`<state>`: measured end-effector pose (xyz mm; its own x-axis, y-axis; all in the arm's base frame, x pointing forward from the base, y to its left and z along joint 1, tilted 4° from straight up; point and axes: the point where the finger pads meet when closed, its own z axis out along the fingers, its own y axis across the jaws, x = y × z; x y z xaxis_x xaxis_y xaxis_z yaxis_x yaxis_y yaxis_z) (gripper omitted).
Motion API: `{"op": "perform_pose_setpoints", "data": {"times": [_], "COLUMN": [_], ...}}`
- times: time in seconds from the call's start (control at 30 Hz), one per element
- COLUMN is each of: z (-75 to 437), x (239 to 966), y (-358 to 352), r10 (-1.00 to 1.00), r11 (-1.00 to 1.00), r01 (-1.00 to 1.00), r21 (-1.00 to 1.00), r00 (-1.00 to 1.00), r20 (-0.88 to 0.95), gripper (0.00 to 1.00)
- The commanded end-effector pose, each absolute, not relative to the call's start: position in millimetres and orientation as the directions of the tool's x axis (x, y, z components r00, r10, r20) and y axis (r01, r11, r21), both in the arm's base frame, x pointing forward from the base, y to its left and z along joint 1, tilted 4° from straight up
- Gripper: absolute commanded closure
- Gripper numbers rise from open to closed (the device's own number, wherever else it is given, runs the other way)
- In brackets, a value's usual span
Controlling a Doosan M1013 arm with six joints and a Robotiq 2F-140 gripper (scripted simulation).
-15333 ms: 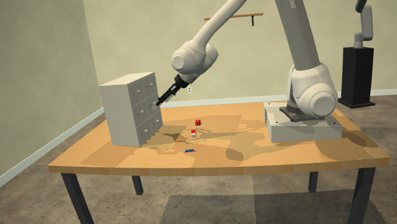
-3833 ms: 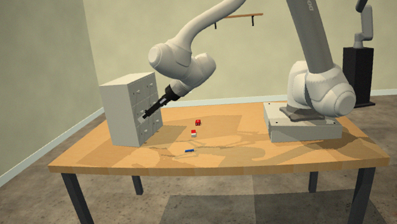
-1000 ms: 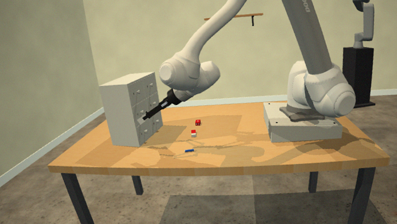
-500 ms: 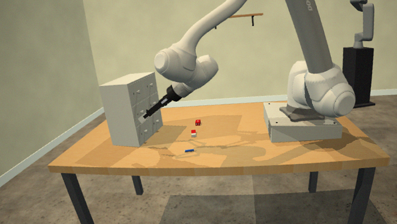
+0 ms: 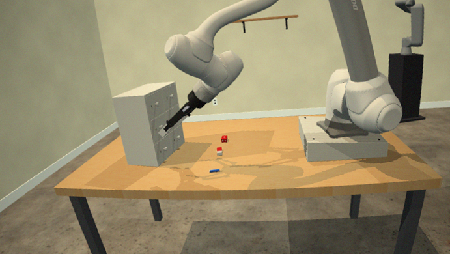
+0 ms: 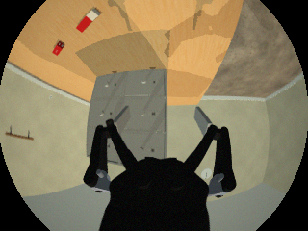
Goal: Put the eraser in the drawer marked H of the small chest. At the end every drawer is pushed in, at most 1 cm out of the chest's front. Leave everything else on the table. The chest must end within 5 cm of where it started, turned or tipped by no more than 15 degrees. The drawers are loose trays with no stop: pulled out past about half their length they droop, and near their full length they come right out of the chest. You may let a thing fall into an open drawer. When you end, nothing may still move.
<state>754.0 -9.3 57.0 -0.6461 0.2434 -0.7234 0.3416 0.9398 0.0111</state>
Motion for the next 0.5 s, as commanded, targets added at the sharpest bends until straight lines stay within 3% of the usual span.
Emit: {"op": "perform_pose_setpoints", "data": {"times": [0.0,0.47], "z": [60.2,70.2], "x": [751.3,743.4], "y": [-8.9,-5.7], "r10": [0.252,0.273], "r11": [0.938,0.938], "r01": [0.348,0.347], "r21": [0.002,0.003], "r00": [-0.674,-0.733], "r20": [-0.695,-0.623], "gripper": [0.0,0.0]}}
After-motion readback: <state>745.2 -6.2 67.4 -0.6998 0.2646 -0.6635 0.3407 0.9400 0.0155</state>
